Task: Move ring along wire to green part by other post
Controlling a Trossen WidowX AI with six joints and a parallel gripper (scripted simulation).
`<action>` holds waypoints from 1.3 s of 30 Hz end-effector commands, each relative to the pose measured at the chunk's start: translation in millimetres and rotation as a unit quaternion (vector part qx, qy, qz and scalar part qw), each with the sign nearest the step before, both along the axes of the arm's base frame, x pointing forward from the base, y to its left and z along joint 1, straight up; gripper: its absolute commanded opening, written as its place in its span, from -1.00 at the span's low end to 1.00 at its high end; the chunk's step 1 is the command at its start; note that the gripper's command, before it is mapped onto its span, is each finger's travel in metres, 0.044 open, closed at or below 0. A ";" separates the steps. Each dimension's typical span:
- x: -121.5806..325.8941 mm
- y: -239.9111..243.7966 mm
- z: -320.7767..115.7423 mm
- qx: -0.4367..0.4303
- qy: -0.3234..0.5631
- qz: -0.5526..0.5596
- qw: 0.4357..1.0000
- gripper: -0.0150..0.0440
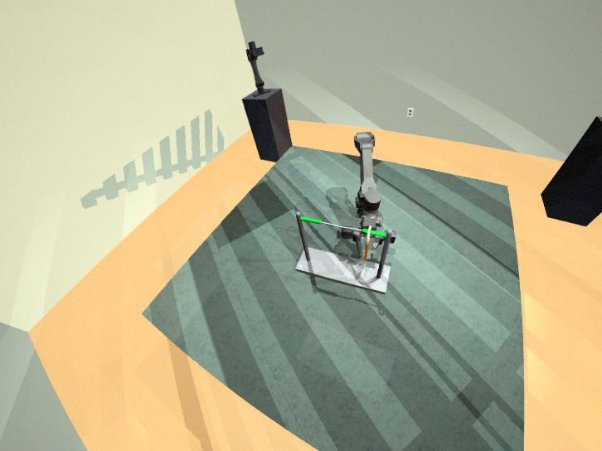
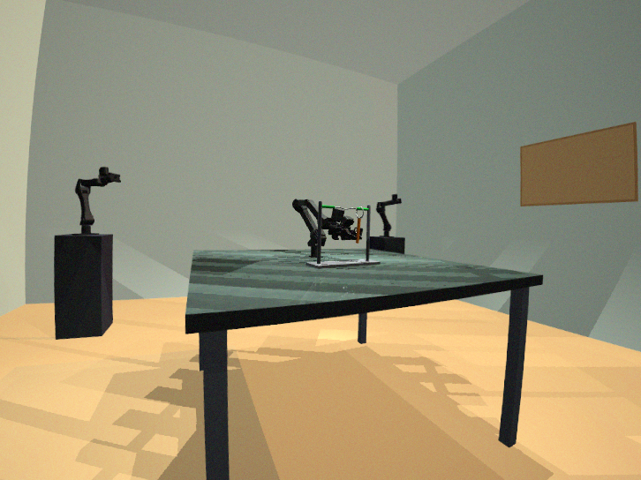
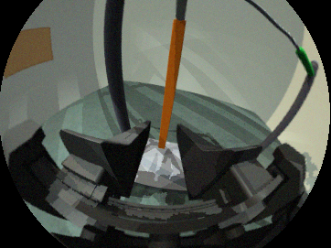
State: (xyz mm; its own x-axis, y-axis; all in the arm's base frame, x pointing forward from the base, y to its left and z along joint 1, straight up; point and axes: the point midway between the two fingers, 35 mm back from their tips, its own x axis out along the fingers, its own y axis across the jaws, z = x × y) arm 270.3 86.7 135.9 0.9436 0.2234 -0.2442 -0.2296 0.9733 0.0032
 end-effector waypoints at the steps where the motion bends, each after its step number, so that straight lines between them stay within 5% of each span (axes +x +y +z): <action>1: -5.5 -2.2 0.2 0.001 0.001 -0.003 1.000 0.05; 36: -29.4 -8.9 3.1 0.001 0.002 -0.005 1.000 0.05; 39: -36.0 -8.7 6.8 0.000 0.002 -0.002 1.000 0.32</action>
